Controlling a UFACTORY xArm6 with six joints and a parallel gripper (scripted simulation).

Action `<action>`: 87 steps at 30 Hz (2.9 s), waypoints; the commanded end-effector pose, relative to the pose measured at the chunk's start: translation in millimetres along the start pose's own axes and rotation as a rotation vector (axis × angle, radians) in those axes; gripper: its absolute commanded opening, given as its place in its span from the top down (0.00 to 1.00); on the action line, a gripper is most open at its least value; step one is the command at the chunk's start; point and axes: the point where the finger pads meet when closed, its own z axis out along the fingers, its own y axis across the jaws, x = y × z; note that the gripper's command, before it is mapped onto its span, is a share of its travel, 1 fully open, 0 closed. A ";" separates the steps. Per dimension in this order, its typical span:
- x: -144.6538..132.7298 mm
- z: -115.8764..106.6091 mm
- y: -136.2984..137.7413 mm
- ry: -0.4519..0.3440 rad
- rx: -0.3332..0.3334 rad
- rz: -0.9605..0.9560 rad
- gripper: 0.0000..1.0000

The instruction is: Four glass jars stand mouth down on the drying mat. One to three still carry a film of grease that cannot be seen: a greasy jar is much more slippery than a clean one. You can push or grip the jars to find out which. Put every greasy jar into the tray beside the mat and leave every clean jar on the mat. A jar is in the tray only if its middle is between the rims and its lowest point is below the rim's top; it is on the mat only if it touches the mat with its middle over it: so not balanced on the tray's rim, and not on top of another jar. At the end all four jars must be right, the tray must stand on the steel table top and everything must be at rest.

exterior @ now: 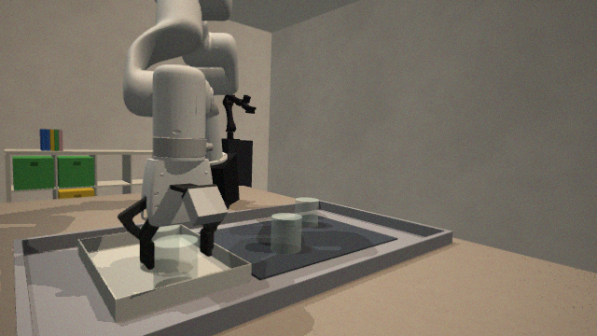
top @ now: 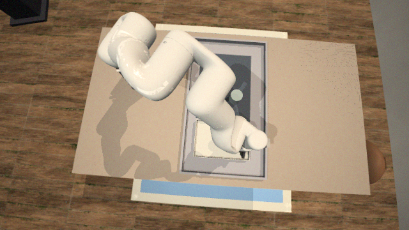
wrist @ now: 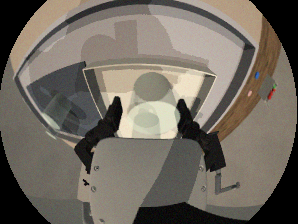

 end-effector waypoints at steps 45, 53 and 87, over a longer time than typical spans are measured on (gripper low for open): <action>1.0 -102.5 0.6 0.003 -0.002 0.000 0.00; 1.0 -102.5 0.6 0.003 -0.002 0.000 0.00; 1.0 -102.5 0.6 0.003 -0.002 0.000 0.00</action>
